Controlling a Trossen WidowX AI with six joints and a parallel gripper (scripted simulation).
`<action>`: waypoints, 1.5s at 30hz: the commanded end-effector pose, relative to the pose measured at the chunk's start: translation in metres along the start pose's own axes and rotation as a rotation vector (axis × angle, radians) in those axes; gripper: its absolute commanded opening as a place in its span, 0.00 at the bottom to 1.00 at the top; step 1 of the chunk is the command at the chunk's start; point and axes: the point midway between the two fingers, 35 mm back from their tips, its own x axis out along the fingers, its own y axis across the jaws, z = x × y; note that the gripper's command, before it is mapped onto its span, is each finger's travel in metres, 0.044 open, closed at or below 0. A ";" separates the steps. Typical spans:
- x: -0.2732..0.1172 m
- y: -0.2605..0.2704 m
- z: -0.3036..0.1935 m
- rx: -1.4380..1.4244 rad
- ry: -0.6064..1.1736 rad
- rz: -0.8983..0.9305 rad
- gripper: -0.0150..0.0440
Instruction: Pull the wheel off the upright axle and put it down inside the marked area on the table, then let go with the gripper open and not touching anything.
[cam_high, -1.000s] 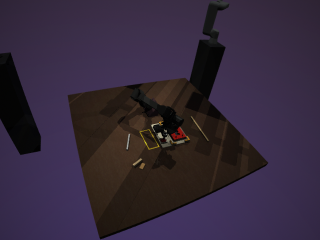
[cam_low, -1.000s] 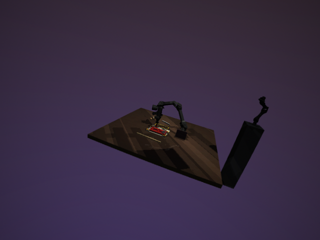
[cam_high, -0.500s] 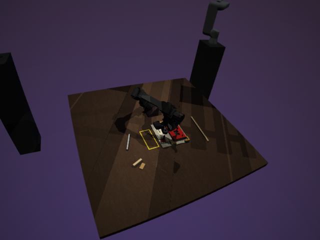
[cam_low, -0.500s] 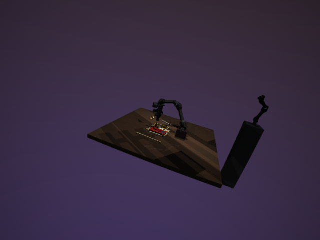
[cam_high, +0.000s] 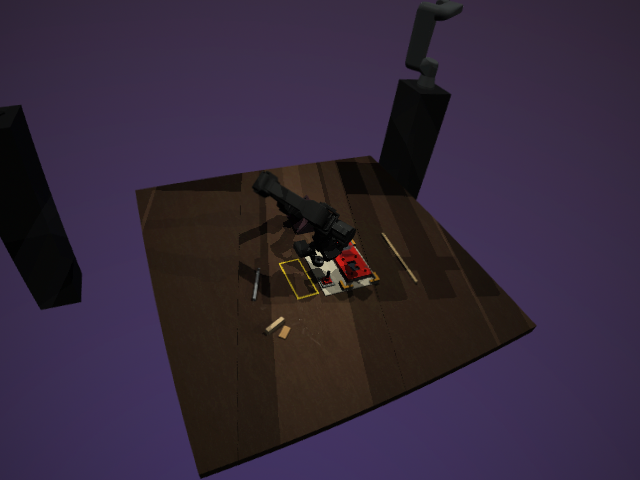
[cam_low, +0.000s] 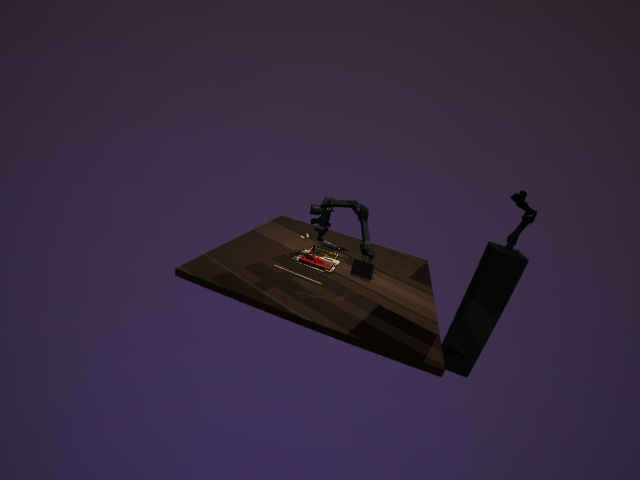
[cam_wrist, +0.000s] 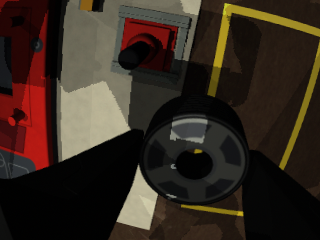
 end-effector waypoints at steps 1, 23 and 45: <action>-0.001 -0.017 -0.011 -0.003 0.001 -0.004 0.25; 0.009 -0.052 -0.036 -0.002 0.002 -0.005 0.25; 0.097 -0.053 -0.036 -0.001 0.001 -0.008 0.25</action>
